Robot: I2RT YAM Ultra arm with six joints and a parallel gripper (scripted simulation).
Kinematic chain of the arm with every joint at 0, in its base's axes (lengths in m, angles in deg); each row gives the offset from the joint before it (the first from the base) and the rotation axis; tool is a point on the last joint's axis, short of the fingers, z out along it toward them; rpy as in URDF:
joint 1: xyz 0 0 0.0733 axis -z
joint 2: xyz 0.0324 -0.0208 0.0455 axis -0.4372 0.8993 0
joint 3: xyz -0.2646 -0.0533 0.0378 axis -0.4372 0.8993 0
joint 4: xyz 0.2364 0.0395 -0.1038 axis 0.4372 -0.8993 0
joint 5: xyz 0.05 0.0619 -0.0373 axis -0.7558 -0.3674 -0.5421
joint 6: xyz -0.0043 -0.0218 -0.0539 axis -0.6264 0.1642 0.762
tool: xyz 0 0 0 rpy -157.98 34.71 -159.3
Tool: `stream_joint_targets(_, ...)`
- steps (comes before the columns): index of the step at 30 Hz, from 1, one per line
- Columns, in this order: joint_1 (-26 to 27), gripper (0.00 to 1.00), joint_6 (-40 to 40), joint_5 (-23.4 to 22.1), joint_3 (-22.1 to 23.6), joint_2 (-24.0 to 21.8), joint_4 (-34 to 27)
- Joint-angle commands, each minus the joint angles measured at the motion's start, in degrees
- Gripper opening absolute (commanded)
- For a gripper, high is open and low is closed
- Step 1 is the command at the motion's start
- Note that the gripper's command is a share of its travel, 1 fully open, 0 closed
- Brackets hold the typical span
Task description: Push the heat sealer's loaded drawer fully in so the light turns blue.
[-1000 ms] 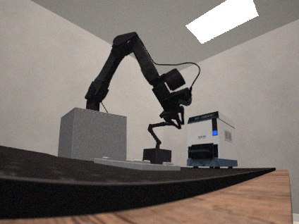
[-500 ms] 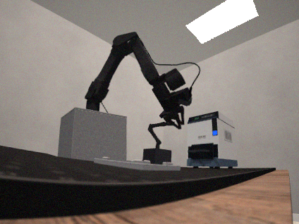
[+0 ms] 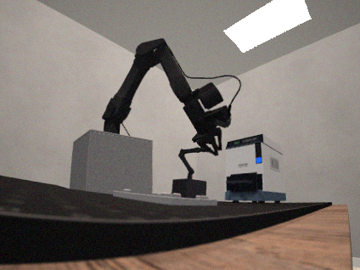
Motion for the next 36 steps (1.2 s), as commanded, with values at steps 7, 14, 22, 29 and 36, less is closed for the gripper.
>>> stream_joint_targets(7, -0.3, 0.3, 1.1, -1.0, -1.0, -2.0, 0.5)
stream_joint_targets(14, -0.3, 0.3, 1.1, -1.0, -1.0, -2.0, 0.5)
stream_joint_targets(22, -0.3, 0.3, 1.1, -1.0, -1.0, -2.0, 0.5)
stream_joint_targets(29, -0.3, 0.3, 1.1, -1.0, -1.0, -2.0, 0.5)
stream_joint_targets(36, -0.3, 0.3, 1.1, -1.0, -1.0, -2.0, 0.5)
